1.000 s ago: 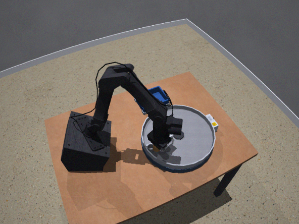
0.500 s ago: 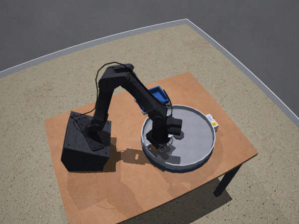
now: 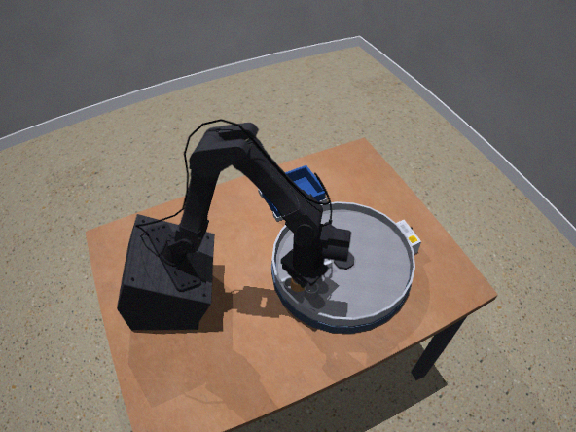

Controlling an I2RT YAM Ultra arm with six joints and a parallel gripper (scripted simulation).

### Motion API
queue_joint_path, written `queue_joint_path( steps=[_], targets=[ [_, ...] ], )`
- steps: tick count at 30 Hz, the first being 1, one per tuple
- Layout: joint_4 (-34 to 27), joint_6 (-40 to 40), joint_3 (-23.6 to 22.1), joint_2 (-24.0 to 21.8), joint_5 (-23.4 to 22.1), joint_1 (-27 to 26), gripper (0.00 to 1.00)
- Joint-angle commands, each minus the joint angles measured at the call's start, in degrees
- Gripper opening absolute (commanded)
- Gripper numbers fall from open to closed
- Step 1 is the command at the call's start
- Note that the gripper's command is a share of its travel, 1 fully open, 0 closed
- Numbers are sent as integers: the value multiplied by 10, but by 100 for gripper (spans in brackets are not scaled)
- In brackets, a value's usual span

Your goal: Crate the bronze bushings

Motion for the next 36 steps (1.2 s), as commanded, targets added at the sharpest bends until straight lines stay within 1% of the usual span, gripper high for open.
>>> queue_joint_path(
  steps=[1,10,15,19,22,25,31,34,36],
  targets=[
    [-6,-5,21,-18,-9,-5,0],
    [-6,-5,21,-18,-9,-4,0],
    [-4,6,19,-19,-8,8,0],
    [1,15,16,-23,6,18,0],
    [2,18,15,-24,4,22,0],
    [8,30,-12,-27,13,35,0],
    [12,67,-19,-38,30,76,0],
    [10,92,-29,-43,42,104,0],
    [13,111,-25,-47,50,125,0]
  ],
)
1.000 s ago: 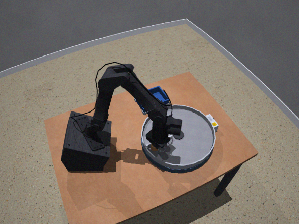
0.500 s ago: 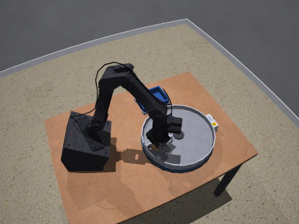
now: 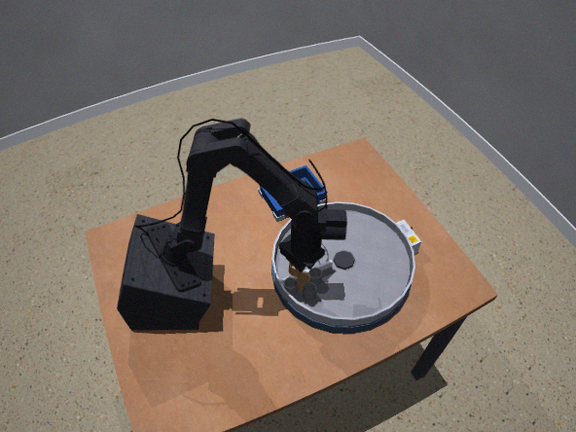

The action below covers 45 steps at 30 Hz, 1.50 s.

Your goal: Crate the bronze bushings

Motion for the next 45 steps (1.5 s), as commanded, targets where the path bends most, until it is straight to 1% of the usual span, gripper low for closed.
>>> queue_joint_path(
  steps=[1,2,5,12,14,17,19,24,29,34,36,37,41,45],
  targets=[
    [7,39,-2,-23,13,22,0],
    [7,39,-2,-23,13,22,0],
    [7,71,-14,-26,30,59,0],
    [5,158,8,-25,68,156,0],
    [3,186,10,-1,84,189,0],
    [-2,230,17,10,105,239,0],
    [-2,230,17,10,105,239,0],
    [-7,309,41,41,140,324,0],
    [-15,388,83,89,173,411,0],
    [-32,465,150,158,203,492,0],
    [-32,465,150,158,203,492,0],
    [-45,482,175,180,211,506,0],
    [-63,523,229,227,224,547,0],
    [-85,553,284,272,234,576,0]
  ],
)
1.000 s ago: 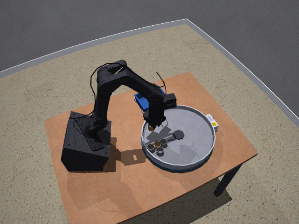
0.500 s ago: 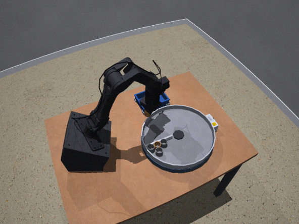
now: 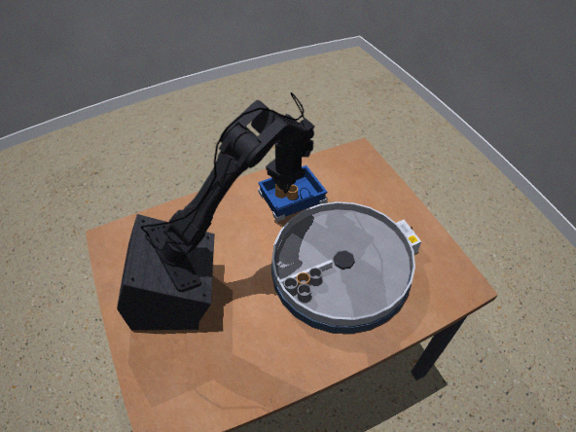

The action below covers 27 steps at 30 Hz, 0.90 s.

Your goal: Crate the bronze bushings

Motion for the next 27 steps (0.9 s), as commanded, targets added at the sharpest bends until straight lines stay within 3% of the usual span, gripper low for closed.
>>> queue_joint_path(
  steps=[1,6,16,22,27],
  targets=[
    [-32,48,57,23,17,29,0],
    [-56,72,114,66,24,51,0],
    [-85,94,174,109,29,70,0],
    [-95,101,197,122,31,77,0],
    [-98,103,202,107,29,78,0]
  ],
)
